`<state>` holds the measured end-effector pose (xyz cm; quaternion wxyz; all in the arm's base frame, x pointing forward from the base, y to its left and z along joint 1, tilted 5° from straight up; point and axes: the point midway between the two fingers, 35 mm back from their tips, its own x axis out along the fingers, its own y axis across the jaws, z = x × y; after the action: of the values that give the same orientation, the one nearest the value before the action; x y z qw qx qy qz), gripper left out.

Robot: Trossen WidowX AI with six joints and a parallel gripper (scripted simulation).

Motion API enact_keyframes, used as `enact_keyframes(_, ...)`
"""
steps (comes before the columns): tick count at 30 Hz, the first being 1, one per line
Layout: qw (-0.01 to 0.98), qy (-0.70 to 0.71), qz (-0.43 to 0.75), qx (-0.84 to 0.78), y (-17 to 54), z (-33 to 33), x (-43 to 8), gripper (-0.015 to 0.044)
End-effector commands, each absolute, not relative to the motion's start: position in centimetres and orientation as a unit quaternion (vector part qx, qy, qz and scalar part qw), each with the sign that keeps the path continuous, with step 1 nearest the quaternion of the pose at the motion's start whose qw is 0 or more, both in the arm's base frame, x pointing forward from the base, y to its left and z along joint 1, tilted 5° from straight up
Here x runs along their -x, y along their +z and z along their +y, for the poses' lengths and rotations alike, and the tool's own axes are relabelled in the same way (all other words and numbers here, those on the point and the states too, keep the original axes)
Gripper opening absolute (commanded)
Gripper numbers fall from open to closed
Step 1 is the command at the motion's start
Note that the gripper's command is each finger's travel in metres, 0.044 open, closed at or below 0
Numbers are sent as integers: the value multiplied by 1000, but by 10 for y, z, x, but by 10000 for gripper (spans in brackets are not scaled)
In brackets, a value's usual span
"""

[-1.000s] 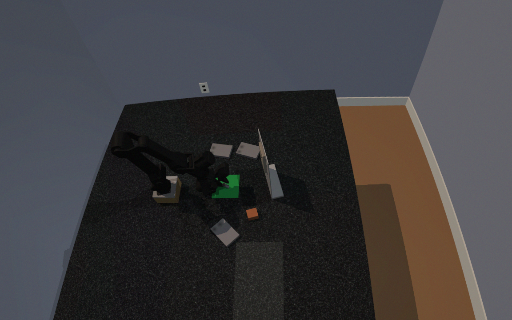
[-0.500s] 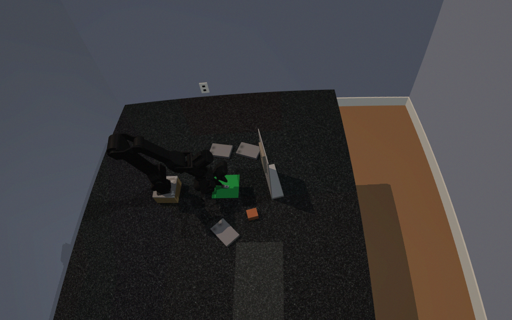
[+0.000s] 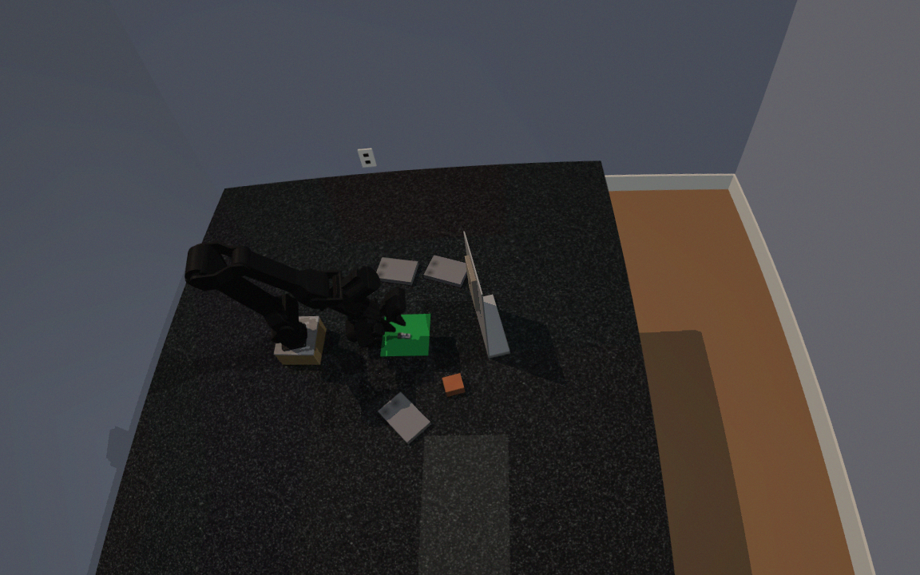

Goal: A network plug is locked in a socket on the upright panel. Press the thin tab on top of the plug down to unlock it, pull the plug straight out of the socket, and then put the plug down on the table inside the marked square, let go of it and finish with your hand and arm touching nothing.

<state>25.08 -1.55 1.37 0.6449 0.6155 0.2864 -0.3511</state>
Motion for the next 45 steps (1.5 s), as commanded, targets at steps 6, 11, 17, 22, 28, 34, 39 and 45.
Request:
enact_keyframes(6, 644, -353, 284, -616, 23, -15, -252, 156)
enact_keyframes(11, 644, -353, 284, -616, 31, -14, -253, 156)
enact_keyframes(17, 644, -353, 284, -616, 40, -13, -254, 156)
enact_keyframes(22, 644, -353, 284, -616, 48, -13, -254, 156)
enact_keyframes(28, 644, -353, 284, -616, 58, -12, -253, 156)
enact_keyframes(34, 644, -352, 284, -616, 68, -11, -252, 156)
enact_keyframes(39, 644, -352, 284, -616, 76, -10, -250, 156)
enact_keyframes(45, 644, -352, 284, -616, 86, -9, -248, 156)
